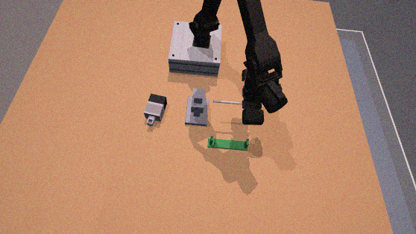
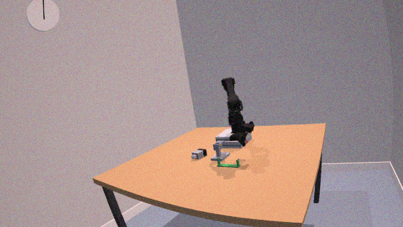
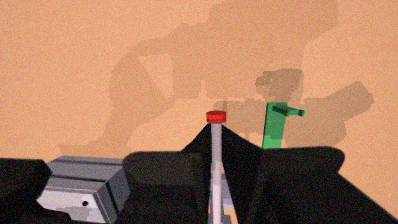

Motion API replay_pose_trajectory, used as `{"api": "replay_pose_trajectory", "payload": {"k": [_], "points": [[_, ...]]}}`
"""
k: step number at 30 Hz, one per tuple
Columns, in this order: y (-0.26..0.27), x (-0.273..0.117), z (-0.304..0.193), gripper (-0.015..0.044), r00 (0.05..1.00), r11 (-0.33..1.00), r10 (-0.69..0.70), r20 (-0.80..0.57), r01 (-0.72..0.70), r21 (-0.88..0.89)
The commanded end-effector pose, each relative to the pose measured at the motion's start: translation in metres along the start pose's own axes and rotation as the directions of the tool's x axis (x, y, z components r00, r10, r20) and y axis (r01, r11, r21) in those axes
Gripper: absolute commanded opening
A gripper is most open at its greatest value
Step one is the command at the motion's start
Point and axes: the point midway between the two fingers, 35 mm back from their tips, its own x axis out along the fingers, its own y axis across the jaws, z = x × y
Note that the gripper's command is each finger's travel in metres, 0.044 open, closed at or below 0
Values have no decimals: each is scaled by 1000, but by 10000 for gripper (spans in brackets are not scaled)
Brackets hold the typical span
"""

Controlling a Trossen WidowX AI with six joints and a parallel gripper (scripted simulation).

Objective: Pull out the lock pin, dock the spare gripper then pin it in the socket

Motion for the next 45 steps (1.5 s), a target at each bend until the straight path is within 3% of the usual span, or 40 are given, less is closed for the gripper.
{"api": "replay_pose_trajectory", "payload": {"k": [1, 45], "points": [[-2, 0, 1, 0, 1000, 1000, -2, 1, 2, 0], [-108, -6, 43, 0, 1000, 1000, -10, 4, 10, 13]]}}
